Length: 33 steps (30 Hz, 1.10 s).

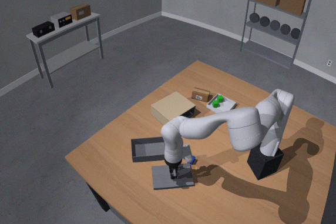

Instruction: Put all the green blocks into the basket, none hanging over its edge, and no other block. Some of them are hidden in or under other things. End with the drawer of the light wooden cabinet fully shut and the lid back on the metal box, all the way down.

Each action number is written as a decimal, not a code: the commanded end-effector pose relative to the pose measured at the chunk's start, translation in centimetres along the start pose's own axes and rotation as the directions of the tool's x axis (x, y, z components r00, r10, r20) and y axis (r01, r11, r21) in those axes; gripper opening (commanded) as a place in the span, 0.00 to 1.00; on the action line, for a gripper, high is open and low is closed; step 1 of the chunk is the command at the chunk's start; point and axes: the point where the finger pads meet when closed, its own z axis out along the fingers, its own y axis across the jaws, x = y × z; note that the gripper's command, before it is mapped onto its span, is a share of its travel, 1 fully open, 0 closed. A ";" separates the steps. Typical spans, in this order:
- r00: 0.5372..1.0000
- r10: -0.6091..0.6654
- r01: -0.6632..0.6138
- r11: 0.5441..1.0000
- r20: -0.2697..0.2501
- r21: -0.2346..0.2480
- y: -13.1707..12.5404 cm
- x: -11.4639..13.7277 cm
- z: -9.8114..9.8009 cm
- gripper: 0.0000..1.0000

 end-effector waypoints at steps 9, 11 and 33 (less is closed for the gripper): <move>1.000 0.000 0.000 1.000 0.002 -0.001 0.0 -0.1 0.3 0.48; 1.000 0.000 0.000 1.000 0.002 0.000 0.0 -0.1 0.4 0.48; 1.000 0.000 0.000 1.000 0.002 0.000 0.0 -0.1 0.5 0.48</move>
